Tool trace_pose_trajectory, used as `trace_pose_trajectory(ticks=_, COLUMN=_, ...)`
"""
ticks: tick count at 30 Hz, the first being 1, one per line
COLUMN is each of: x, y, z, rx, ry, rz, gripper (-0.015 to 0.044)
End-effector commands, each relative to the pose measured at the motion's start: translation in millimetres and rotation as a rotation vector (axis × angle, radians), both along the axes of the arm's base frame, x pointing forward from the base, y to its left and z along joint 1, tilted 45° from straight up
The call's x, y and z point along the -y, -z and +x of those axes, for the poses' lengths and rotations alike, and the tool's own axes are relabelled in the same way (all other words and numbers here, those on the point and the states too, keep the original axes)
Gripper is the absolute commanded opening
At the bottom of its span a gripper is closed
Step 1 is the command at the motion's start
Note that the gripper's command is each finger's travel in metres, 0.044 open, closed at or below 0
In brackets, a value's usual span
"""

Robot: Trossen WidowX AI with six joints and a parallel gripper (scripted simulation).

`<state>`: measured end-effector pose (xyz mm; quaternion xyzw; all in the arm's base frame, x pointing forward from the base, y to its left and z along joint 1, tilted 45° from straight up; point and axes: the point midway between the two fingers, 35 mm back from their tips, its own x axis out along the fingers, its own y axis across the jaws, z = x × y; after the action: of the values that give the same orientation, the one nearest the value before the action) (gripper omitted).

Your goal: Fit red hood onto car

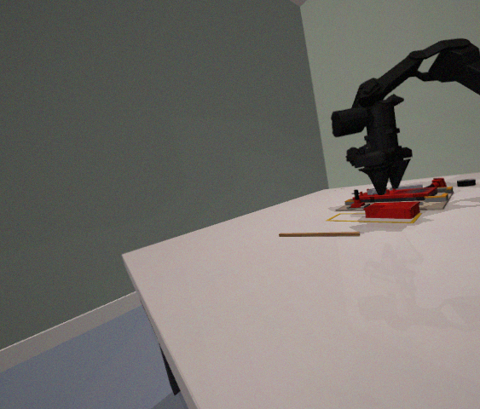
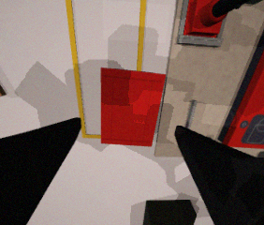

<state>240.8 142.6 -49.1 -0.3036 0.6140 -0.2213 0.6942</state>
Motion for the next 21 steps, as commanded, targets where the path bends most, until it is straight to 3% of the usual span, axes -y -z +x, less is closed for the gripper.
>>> trace_pose_trajectory(ticks=1, x=3.7, y=2.4, z=0.4, rx=-0.002, ry=-0.001, rz=-0.005, gripper=0.044)
trace_pose_trajectory(ticks=21, x=13.3, y=12.8, z=2.7, rx=-0.002, ry=-0.001, rz=-0.005, gripper=0.044)
